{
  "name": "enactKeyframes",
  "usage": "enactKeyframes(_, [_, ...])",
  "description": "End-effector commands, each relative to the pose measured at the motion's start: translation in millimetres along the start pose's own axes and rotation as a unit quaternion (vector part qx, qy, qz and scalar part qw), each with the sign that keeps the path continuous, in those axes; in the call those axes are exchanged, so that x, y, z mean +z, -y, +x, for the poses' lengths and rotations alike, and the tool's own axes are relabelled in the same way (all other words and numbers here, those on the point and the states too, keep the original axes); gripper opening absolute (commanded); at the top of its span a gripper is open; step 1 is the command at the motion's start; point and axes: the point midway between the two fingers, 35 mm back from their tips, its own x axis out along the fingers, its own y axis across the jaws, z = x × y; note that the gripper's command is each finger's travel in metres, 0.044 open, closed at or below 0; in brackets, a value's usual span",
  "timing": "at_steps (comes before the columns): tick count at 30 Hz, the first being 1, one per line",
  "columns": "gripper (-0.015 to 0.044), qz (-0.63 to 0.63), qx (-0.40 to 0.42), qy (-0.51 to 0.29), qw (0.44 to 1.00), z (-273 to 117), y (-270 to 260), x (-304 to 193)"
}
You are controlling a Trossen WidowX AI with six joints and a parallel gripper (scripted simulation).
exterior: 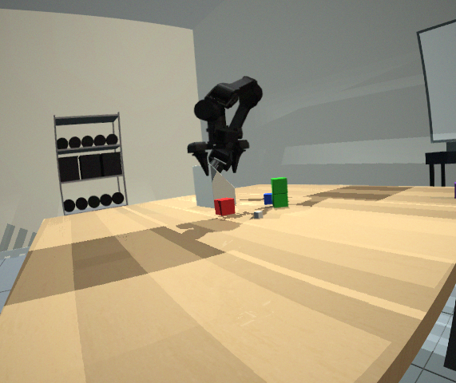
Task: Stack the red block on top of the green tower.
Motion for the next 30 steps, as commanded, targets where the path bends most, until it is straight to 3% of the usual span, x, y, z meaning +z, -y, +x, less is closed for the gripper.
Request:
enactKeyframes(1, [0.0440, -0.001, 0.003, 0.000, 1.000, 4.1, -1.4, 2.2])
enactKeyframes(9, [0.0440, -0.002, 0.004, 0.001, 1.000, 59.6, -1.4, 1.9])
enactKeyframes(30, [0.0440, -0.002, 0.004, 0.001, 1.000, 86.7, 0.2, 3.1])
